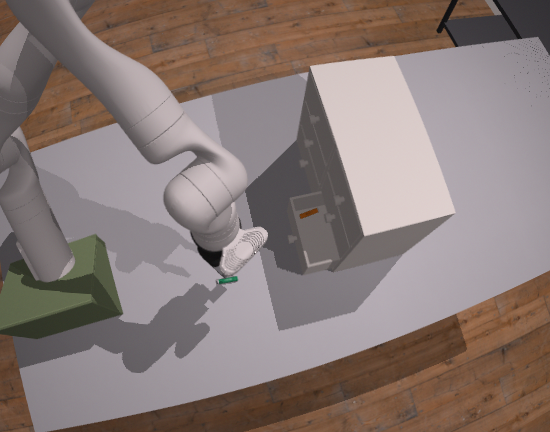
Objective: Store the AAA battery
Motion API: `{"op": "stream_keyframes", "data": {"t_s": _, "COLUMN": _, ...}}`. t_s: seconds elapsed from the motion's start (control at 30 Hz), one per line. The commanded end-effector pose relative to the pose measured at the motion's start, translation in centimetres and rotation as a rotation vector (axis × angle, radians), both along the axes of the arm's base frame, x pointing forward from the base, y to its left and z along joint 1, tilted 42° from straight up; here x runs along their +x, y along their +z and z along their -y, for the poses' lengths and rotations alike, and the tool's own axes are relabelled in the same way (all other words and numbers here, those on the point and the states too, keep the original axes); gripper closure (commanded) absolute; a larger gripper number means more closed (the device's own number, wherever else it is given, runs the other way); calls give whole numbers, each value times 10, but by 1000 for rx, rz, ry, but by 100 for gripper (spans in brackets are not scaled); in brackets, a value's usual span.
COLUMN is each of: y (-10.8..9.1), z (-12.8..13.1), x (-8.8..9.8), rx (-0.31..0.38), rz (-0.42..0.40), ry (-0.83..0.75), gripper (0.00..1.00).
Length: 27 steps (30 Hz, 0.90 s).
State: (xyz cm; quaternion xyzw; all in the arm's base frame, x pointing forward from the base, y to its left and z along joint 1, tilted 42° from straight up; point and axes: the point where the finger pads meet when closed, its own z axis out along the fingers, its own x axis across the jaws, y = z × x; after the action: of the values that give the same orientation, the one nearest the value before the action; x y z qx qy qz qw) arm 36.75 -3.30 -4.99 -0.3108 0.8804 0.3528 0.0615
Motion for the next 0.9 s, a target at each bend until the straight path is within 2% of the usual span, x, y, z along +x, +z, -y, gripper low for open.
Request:
{"op": "stream_keyframes", "data": {"t_s": 0.0, "y": -3, "z": 1, "x": -3, "rx": 7, "rz": 19, "ry": 13, "gripper": 0}}
{"op": "stream_keyframes", "data": {"t_s": 0.47, "y": -21, "z": -10, "x": -12, "rx": 47, "rz": 265, "ry": 290, "gripper": 0}}
{"op": "stream_keyframes", "data": {"t_s": 0.53, "y": -21, "z": -10, "x": -12, "rx": 47, "rz": 265, "ry": 290, "gripper": 0}}
{"op": "stream_keyframes", "data": {"t_s": 0.87, "y": -31, "z": -17, "x": -17, "rx": 70, "rz": 405, "ry": 447, "gripper": 0}}
